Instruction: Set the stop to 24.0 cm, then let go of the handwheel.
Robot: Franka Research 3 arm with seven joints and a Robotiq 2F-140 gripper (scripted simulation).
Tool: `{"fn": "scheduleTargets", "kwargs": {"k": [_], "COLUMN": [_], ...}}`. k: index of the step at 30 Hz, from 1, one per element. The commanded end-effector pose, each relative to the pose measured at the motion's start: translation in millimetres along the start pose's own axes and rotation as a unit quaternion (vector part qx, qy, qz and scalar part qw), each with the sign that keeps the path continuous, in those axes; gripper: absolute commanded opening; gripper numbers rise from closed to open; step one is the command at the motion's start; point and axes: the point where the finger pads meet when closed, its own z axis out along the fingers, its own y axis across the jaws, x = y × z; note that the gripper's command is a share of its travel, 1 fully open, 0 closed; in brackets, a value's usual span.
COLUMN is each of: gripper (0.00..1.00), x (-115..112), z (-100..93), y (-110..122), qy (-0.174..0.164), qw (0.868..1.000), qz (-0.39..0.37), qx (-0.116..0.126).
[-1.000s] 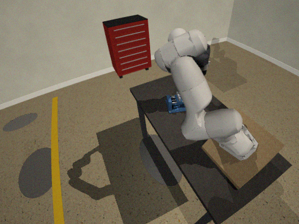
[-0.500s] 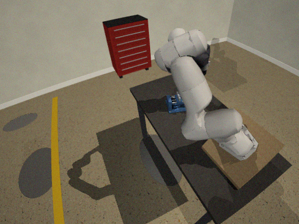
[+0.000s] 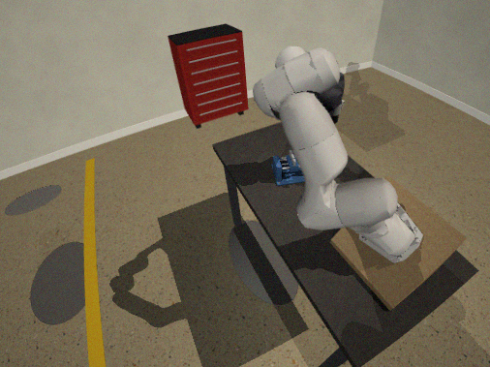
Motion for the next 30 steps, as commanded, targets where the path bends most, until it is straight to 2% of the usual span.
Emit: {"fn": "scheduleTargets", "kwargs": {"k": [1, 30], "gripper": [0.04, 0.04], "x": [0.8, 0.8], "z": [-0.4, -2.5], "y": [2.3, 8.0], "qy": [-0.001, -0.001], "qw": [1.000, 1.000], "qz": [-0.001, -0.001], "qx": [0.000, 0.000]}}
